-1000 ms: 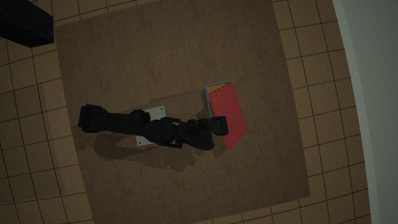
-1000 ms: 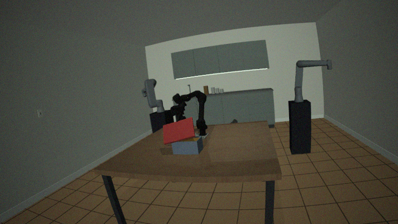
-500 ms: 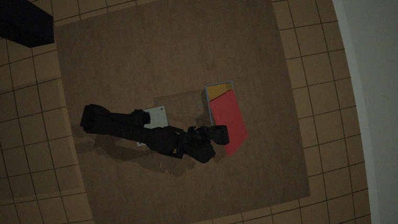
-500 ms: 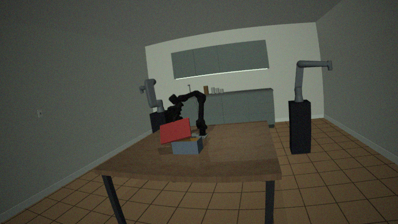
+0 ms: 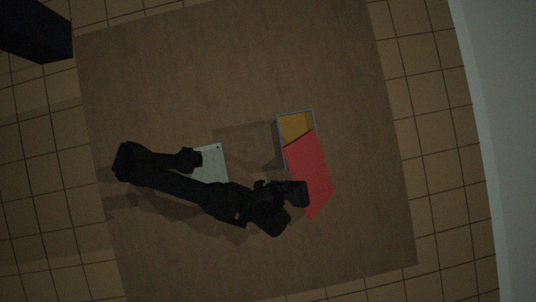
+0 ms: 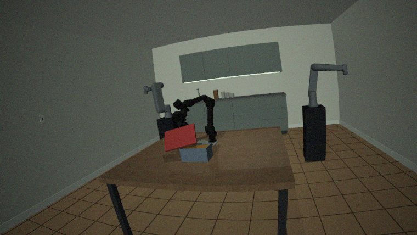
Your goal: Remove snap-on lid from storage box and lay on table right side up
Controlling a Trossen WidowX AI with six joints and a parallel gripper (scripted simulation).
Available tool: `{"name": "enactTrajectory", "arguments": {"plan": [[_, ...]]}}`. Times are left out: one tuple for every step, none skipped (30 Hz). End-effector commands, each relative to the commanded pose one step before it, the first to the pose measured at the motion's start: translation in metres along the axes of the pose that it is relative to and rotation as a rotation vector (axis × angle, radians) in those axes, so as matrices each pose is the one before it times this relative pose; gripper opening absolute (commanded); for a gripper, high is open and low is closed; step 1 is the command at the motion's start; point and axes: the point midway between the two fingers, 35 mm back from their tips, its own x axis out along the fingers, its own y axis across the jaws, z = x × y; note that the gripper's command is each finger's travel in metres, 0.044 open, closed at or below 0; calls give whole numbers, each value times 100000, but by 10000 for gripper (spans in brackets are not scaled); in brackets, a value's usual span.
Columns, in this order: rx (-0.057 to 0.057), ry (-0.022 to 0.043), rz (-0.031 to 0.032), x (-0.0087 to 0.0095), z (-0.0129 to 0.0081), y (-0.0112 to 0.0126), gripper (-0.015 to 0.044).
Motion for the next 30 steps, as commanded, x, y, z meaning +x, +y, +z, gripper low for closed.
{"name": "enactTrajectory", "arguments": {"plan": [[-1243,-39,2323,-511,752,739,0],[-12,-11,-3,-13,198,-10,0],[-12,-11,-3,-13,198,-10,0],[-12,-11,-3,-13,198,-10,0],[-12,-11,-3,-13,198,-10,0],[-12,-11,-3,-13,198,-10,0],[-12,-11,-3,-13,198,-10,0],[-12,-11,-3,-13,198,-10,0],[-12,-11,-3,-13,198,-10,0],[-12,-11,-3,-13,198,-10,0],[-12,-11,-3,-13,198,-10,0],[-12,-11,-3,-13,198,-10,0],[-12,-11,-3,-13,198,-10,0],[-12,-11,-3,-13,198,-10,0],[-12,-11,-3,-13,198,-10,0],[-12,-11,-3,-13,198,-10,0],[-12,-11,-3,-13,198,-10,0],[-12,-11,-3,-13,198,-10,0],[-12,-11,-3,-13,198,-10,0],[-12,-11,-3,-13,198,-10,0],[-12,-11,-3,-13,198,-10,0],[-12,-11,-3,-13,198,-10,0],[-12,-11,-2,-13,198,-10,0],[-12,-11,-2,-13,198,-10,0],[-12,-11,-2,-13,198,-10,0],[-12,-11,-2,-13,198,-10,0],[-12,-11,-2,-13,198,-10,0],[-12,-11,-2,-13,198,-10,0],[-12,-11,-2,-13,198,-10,0],[-12,-11,-2,-13,198,-10,0]]}}
